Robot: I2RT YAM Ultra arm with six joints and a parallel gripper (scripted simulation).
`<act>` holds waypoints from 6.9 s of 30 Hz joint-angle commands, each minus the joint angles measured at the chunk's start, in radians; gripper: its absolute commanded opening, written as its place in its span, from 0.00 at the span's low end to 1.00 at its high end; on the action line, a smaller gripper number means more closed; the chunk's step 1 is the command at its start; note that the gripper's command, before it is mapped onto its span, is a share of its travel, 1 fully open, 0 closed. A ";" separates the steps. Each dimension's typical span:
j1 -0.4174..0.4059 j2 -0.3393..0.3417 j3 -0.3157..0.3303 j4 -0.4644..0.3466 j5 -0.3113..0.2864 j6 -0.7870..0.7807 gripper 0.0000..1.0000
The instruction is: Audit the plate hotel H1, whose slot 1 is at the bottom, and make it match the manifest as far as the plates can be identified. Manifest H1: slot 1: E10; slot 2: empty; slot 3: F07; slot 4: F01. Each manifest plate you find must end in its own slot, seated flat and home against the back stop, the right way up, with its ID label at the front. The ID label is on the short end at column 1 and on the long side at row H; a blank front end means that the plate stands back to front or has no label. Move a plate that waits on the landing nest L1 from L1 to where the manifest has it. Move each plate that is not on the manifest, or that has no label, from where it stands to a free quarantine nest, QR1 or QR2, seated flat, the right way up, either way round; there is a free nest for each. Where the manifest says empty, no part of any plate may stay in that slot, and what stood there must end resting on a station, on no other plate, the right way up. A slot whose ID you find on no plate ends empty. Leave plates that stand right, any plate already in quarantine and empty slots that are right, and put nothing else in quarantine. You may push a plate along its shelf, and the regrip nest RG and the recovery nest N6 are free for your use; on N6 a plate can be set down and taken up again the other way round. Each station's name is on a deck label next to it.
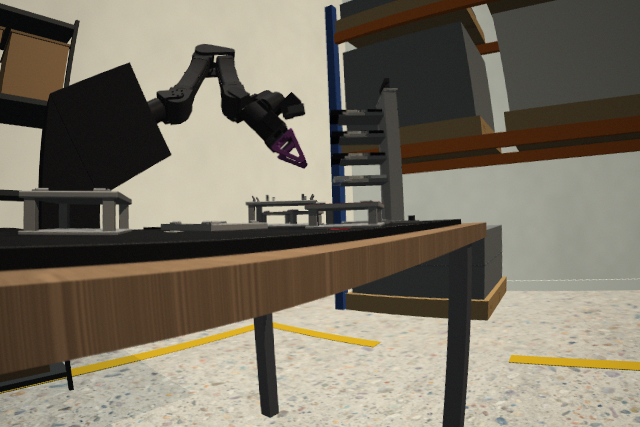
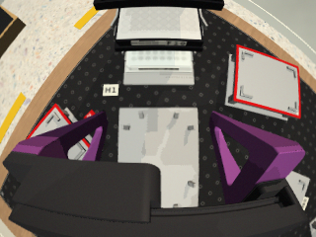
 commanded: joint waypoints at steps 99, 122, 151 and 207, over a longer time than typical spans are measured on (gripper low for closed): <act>-0.088 0.213 0.279 -0.042 -0.073 0.005 0.86; -0.063 0.128 0.167 -0.016 -0.049 0.004 0.86; -0.026 0.018 0.040 0.000 -0.012 0.001 0.86; 0.097 -0.261 -0.194 -0.047 0.110 -0.006 0.86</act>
